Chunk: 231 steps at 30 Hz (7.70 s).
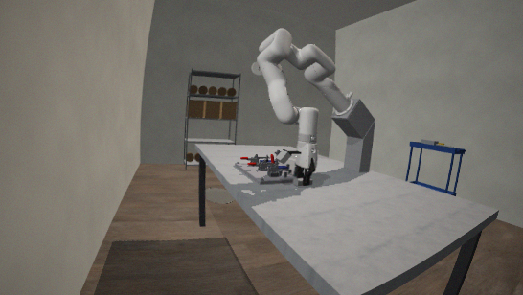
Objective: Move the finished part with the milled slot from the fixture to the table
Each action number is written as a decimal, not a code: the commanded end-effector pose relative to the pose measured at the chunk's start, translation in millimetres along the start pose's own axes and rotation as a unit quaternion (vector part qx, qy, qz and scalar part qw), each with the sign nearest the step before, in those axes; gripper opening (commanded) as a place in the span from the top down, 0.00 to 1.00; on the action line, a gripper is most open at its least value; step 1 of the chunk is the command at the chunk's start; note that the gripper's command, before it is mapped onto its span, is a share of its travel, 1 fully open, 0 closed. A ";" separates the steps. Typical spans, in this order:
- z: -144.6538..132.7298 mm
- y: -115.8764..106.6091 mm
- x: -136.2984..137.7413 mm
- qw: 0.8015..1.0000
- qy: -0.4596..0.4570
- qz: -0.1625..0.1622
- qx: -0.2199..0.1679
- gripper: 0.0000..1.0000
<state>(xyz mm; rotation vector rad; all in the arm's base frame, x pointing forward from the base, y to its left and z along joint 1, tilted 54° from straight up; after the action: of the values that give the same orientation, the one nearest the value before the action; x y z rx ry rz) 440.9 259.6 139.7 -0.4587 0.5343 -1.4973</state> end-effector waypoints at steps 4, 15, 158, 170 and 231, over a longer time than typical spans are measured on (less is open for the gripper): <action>0.5 -0.4 -0.6 1.000 0.000 0.001 0.000 1.00; 0.5 1.6 -0.6 1.000 0.000 0.001 0.000 1.00; 0.4 -101.2 -0.5 1.000 0.000 0.001 0.000 0.31; 0.4 -131.7 -0.5 1.000 0.000 0.001 0.000 0.31; 0.3 -186.1 -0.4 1.000 0.000 0.001 0.000 0.31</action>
<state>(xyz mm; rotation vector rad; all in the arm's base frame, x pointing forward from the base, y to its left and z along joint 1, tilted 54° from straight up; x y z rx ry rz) 291.4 254.0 249.6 -0.4594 0.5340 -1.4973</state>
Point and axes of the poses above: the point where the finger pads meet when closed, its own y axis out along the fingers, its own x axis across the jaws, z = x × y, the point moved 5 cm from there along -y, back along the fingers, and after that the axes turned 7 degrees about y, right-handed, at the moved point
